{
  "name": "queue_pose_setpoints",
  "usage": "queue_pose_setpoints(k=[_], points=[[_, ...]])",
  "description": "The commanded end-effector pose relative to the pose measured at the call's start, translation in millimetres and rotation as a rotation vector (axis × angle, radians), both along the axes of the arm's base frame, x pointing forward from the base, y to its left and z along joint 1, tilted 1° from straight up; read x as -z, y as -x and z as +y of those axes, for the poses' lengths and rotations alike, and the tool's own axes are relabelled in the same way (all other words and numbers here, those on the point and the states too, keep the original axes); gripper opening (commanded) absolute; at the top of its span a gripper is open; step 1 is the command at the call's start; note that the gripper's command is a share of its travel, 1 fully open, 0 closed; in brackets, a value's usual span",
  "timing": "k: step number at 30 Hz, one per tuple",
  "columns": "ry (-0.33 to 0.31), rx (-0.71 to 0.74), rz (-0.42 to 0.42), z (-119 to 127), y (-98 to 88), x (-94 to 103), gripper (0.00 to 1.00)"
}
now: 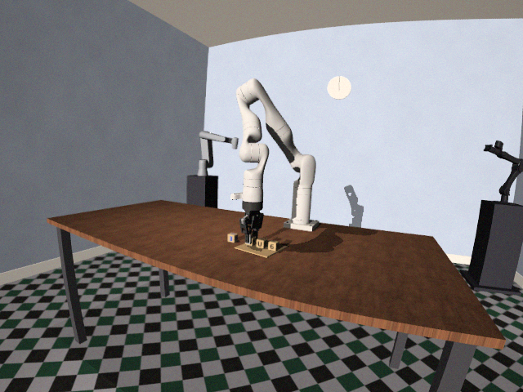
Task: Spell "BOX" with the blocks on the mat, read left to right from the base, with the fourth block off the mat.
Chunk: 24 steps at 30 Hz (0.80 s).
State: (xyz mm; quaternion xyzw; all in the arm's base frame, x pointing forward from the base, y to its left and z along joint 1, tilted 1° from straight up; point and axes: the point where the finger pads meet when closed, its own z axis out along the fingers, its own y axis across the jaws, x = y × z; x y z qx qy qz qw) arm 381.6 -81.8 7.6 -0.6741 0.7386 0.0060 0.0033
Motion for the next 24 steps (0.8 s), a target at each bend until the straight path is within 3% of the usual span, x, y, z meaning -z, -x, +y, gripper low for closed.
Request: queue_pose_setpoints(k=[1,8,10,15,23,24], points=[[0.004,0.004,-0.010,-3.0,-2.7,-11.7,0.46],[0.004,0.004,-0.010,-3.3,-2.5,-48.6,0.46],[0.004,0.004,-0.010,-3.3,-2.5,-48.6,0.46],[0.004,0.004,-0.010,-3.5,-2.3,-72.3,0.46],[0.004,0.004,-0.010,-3.6,-2.2,-83.6,0.46],[0.004,0.004,-0.010,-3.6,-2.2,-83.6,1.00]])
